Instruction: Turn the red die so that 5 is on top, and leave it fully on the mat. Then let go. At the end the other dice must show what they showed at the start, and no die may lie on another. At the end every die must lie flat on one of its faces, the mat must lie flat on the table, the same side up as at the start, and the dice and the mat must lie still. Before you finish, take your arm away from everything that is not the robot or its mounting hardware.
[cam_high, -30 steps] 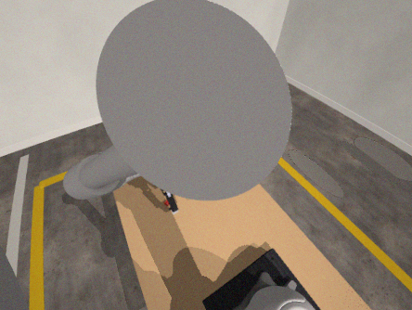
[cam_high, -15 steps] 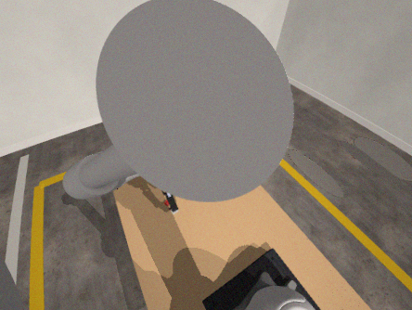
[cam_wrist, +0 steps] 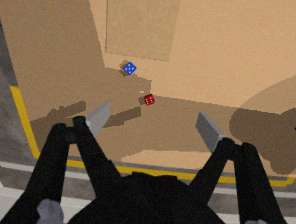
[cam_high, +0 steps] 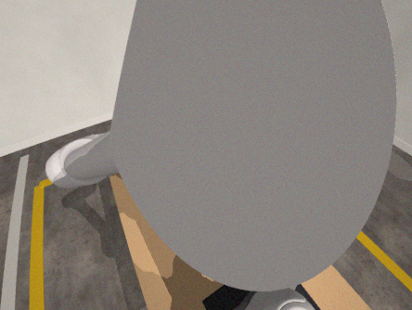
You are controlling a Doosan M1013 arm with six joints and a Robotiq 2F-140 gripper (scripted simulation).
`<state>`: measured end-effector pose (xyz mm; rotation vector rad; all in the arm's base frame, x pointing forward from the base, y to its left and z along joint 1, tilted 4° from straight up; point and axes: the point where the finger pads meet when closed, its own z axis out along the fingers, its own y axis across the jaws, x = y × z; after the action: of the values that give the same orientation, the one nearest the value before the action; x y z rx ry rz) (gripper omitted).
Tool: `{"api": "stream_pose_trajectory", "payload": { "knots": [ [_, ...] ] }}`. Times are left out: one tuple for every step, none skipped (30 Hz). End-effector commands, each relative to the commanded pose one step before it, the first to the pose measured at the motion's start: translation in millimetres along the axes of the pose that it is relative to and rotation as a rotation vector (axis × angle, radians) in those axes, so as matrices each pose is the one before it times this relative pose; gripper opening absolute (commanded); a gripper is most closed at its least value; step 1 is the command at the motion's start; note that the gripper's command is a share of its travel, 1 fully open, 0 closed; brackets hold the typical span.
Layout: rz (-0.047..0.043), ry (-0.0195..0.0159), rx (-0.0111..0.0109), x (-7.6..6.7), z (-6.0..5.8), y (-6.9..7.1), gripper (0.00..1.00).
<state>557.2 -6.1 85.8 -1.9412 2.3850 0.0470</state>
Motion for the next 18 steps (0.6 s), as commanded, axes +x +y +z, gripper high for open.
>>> {"api": "stream_pose_trajectory", "payload": {
  "knots": [
    [-0.00003,-0.00020,-0.00063,-0.02,-20.81,0.06,1.00],
    [0.00000,0.00000,0.00000,0.00,-3.04,0.00,1.00],
    [0.00000,0.00000,0.00000,0.00,-2.05,0.00,1.00],
    [0.00000,0.00000,0.00000,0.00,-1.16,0.00,1.00],
    [0.00000,0.00000,0.00000,0.00,-0.47,0.00,1.00],
    [0.00000,0.00000,0.00000,0.00,-0.07,0.00,1.00],
    [0.00000,0.00000,0.00000,0.00,0.00,0.00,1.00],
    [0.00000,0.00000,0.00000,0.00,0.00,0.00,1.00],
    [0.00000,0.00000,0.00000,0.00,0.00,0.00,1.00],
    [0.00000,0.00000,0.00000,0.00,0.00,0.00,1.00],
    [0.00000,0.00000,0.00000,0.00,0.00,0.00,1.00],
    [0.00000,0.00000,0.00000,0.00,0.00,0.00,1.00],
    [0.00000,0.00000,0.00000,0.00,0.00,0.00,1.00],
    [0.00000,0.00000,0.00000,0.00,0.00,0.00,1.00],
    [-0.00522,0.00000,0.00000,-0.14,0.09,-0.11,1.00],
    [-0.02939,0.00001,0.00000,-0.80,0.50,-0.60,1.00],
    [-0.06045,0.00001,0.00000,-1.62,1.03,-1.29,1.00],
    [-0.08461,0.00002,0.00000,-2.17,1.45,-1.92,1.00]
  ]
}}
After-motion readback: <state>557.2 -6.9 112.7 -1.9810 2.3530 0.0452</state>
